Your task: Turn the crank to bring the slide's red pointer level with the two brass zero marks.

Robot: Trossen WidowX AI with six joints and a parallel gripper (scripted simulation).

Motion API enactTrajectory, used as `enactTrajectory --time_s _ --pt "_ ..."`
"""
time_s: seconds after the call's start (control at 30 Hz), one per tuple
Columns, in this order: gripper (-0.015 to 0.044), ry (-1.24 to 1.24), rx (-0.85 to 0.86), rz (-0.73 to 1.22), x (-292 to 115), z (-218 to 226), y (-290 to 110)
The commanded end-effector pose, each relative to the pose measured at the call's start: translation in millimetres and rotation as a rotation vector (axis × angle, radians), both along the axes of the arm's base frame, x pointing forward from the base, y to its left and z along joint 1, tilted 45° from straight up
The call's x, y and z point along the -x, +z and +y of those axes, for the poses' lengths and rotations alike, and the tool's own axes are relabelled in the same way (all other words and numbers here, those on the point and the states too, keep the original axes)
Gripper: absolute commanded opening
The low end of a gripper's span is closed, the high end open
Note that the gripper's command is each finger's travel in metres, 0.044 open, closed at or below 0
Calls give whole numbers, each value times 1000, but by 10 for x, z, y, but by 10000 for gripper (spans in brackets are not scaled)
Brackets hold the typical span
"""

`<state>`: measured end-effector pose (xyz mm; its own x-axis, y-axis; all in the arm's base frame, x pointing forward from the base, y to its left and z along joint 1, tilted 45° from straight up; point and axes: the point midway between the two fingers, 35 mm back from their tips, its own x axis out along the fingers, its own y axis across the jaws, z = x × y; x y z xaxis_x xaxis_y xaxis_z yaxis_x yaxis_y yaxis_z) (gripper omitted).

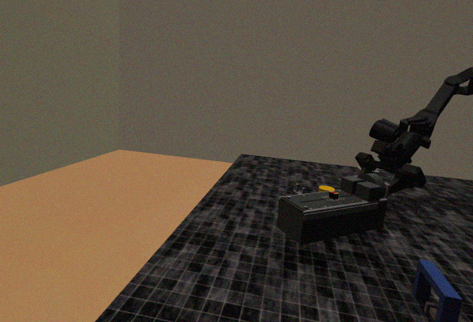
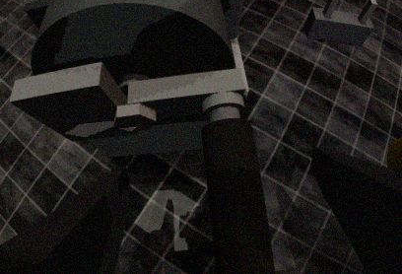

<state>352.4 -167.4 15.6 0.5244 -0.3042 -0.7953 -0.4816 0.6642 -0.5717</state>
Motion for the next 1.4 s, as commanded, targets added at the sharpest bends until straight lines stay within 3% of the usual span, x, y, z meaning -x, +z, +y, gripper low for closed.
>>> enactTrajectory --time_s 0.0,0.4,1.37 --pt "309 7 1 -1 -2 -1 -4" --pt "0 7 1 -1 -2 -1 -4" --pt "0 7 1 0 15 -71 -86"
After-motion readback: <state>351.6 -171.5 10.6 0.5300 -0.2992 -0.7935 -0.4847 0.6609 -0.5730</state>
